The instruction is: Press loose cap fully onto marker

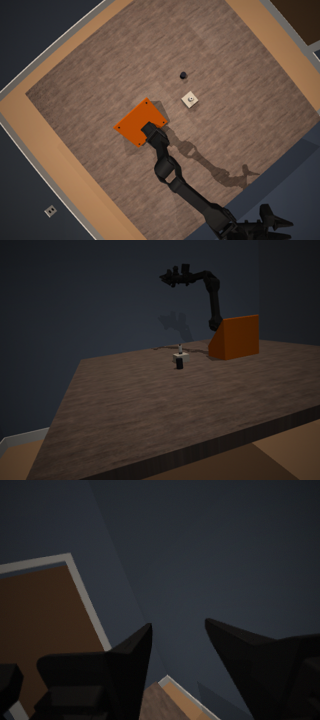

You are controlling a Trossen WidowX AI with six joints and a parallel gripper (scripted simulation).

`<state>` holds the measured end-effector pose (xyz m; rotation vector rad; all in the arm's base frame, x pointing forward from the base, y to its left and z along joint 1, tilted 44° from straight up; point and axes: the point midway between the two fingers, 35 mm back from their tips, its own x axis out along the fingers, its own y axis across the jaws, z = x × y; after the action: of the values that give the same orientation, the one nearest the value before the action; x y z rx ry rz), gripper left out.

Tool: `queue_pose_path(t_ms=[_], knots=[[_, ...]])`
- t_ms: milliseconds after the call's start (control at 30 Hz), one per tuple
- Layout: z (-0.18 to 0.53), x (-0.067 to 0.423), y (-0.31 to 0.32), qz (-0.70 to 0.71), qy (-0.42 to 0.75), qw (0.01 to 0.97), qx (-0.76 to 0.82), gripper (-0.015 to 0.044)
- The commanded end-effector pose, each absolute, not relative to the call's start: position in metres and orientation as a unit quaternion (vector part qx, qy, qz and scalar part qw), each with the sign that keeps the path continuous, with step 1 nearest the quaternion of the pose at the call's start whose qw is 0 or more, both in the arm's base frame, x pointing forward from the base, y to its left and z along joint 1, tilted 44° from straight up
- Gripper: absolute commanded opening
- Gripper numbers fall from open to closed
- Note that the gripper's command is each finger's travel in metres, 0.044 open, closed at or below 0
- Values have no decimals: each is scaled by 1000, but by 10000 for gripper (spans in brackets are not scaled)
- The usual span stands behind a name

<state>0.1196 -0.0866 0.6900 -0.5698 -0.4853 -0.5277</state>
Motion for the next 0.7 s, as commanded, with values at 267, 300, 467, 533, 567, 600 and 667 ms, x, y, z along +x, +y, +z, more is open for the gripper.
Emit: queue_pose_path(t_ms=[267,300,467,533,567,600,667], knots=[[614,205,-225,-253,-160,952,-69,258],[606,215,-231,-251,-149,955,-57,258],[560,265,-252,-242,-89,966,-5,258],[541,285,-256,-238,-62,969,12,258],[531,296,-256,-235,-48,971,17,258],[521,306,-256,-231,-35,972,21,258],[503,324,-253,-225,-11,974,27,258]])
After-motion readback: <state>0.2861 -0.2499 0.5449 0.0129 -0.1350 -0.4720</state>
